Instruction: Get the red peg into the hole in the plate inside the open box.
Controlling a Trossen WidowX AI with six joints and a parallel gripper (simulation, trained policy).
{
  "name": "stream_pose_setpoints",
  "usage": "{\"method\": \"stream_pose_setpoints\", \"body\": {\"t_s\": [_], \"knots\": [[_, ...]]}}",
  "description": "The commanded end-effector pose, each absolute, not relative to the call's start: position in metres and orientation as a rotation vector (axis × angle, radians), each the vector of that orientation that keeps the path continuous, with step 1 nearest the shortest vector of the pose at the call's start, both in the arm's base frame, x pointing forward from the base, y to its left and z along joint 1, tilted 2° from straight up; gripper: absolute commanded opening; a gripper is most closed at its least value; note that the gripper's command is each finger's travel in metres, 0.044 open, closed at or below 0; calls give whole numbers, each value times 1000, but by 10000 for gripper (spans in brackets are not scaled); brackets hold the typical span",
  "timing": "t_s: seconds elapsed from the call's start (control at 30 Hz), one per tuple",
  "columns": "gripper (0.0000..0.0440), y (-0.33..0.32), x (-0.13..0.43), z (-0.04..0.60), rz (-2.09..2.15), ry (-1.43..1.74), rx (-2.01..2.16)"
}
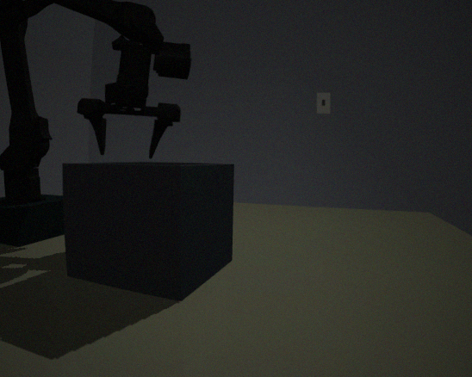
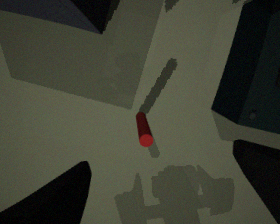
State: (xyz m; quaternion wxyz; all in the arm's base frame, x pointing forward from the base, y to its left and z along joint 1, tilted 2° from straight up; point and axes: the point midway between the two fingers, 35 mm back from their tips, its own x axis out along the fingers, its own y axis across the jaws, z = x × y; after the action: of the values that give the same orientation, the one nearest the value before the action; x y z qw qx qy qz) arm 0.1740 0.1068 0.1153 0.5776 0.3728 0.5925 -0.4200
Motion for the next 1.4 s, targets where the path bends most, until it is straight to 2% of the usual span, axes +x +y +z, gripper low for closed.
{"method": "stream_pose_setpoints", "body": {"t_s": [0.0,0.63,0.93,1.03,1.37], "knots": [[440,108,169,101,-1011,1409,865],[417,110,163,40,-1053,1430,896],[389,110,161,16,-1066,1414,926],[341,112,162,9,-1059,1412,937],[81,121,171,-6,-1005,1435,935]]}}
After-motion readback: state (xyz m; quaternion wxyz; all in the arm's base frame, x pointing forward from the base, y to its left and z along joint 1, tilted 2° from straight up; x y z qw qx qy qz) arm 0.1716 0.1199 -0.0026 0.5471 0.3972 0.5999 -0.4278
